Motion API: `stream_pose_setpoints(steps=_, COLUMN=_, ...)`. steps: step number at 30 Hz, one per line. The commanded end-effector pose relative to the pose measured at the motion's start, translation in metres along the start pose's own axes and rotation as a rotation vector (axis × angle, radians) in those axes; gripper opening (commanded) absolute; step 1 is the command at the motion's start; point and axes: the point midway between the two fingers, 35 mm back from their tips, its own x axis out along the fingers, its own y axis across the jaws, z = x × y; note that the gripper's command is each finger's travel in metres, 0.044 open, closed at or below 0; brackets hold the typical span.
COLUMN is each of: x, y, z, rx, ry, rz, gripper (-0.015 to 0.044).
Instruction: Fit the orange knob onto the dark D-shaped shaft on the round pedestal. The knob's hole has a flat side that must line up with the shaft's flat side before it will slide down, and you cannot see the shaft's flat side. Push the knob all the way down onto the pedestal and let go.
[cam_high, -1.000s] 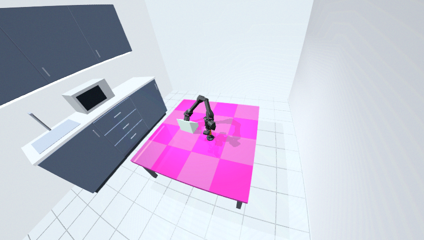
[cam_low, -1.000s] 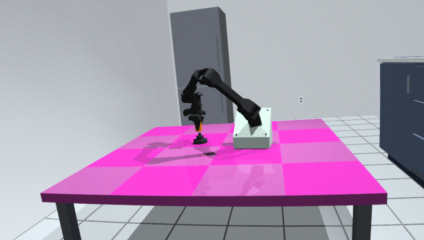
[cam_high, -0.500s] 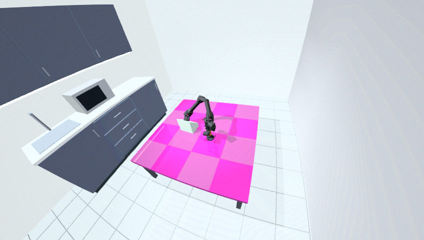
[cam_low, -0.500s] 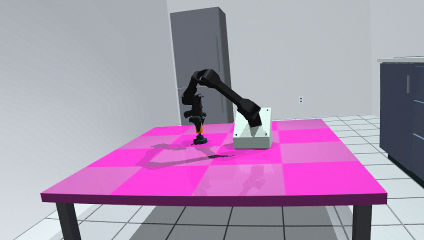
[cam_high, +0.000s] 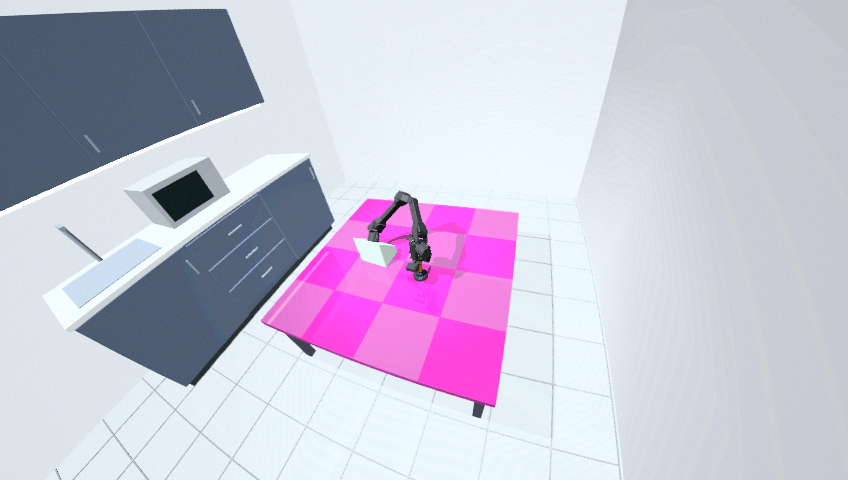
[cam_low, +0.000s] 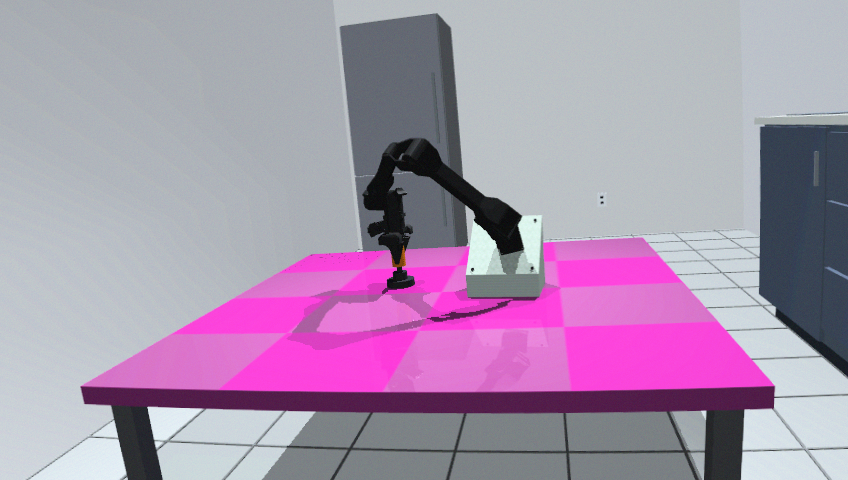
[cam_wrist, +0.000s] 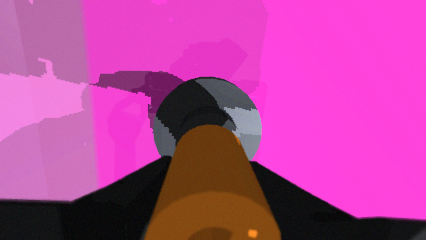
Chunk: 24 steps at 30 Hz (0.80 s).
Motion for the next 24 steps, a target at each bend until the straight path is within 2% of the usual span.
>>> stream_pose_setpoints(steps=1, x=0.0004, y=0.0009, z=0.0003, rx=0.001, ry=-0.002, rz=0.003, gripper=0.0)
stream_pose_setpoints(steps=9, x=-0.0046, y=0.0013, z=0.0007, rx=-0.008, ry=-0.002, rz=0.003, gripper=0.0)
stream_pose_setpoints(steps=16, x=-0.0035, y=0.0, z=0.0026, rx=-0.208, ry=-0.002, rz=0.002, gripper=0.0)
stream_pose_setpoints(steps=24, x=-0.001, y=-0.0004, z=0.0011, rx=-0.208, ry=-0.002, rz=0.002, gripper=0.0)
